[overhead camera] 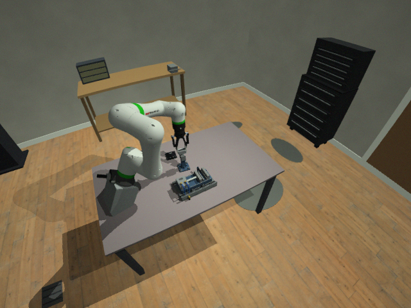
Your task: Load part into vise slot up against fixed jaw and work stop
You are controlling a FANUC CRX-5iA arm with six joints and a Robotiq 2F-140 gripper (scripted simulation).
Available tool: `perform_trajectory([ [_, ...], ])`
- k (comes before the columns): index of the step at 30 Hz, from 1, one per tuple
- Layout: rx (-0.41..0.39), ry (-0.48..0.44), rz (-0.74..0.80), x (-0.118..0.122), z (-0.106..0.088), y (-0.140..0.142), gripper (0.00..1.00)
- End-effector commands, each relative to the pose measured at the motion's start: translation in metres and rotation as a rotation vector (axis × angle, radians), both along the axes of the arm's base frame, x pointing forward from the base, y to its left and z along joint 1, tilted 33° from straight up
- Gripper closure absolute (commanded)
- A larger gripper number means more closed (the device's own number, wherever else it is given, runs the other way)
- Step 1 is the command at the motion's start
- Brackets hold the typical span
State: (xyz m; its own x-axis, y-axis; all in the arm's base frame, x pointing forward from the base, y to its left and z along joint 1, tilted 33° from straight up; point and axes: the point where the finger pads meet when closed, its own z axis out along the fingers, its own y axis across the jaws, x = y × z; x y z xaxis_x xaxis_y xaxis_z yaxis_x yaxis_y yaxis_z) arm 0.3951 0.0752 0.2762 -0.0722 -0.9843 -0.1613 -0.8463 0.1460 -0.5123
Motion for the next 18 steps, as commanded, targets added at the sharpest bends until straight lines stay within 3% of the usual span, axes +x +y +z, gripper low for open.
perform_trajectory([
  [1, 0.000, 0.000, 0.000, 0.000, 0.001, 0.000, 1.00],
  [18, 0.000, 0.000, 0.000, -0.007, 0.011, -0.001, 1.00],
])
